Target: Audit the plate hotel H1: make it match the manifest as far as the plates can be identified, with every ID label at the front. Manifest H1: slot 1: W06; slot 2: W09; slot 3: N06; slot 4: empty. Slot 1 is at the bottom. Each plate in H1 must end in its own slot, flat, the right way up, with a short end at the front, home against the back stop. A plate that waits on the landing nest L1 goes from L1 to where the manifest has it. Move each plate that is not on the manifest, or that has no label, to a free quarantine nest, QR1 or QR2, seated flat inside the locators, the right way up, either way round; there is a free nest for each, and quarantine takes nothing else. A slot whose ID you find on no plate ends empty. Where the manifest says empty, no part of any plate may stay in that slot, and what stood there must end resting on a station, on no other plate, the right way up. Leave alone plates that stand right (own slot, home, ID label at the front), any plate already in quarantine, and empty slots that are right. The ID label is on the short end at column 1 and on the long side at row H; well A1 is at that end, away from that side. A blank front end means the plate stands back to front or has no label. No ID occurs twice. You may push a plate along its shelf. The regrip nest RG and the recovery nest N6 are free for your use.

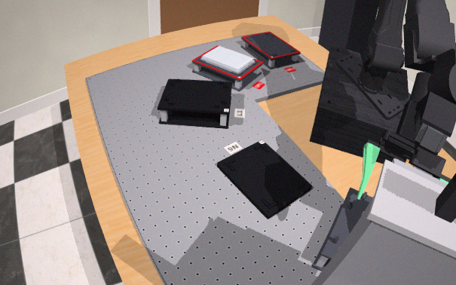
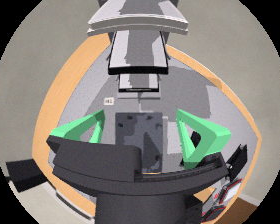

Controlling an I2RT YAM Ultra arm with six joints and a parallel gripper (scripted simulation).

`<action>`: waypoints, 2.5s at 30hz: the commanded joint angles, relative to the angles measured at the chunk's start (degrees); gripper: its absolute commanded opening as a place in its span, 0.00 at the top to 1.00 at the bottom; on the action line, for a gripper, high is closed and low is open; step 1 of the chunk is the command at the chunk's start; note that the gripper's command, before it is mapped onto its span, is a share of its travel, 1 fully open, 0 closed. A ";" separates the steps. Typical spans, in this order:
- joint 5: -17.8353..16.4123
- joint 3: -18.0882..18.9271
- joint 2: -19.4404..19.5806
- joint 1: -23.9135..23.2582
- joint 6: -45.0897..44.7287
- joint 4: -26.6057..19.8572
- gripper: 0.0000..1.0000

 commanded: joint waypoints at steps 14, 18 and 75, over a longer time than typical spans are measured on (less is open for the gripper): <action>-0.53 2.09 -1.49 0.36 -0.39 0.80 0.00; -0.53 2.09 -1.49 0.36 -0.39 0.80 0.00; -0.53 2.09 -1.49 0.36 -0.39 0.80 0.00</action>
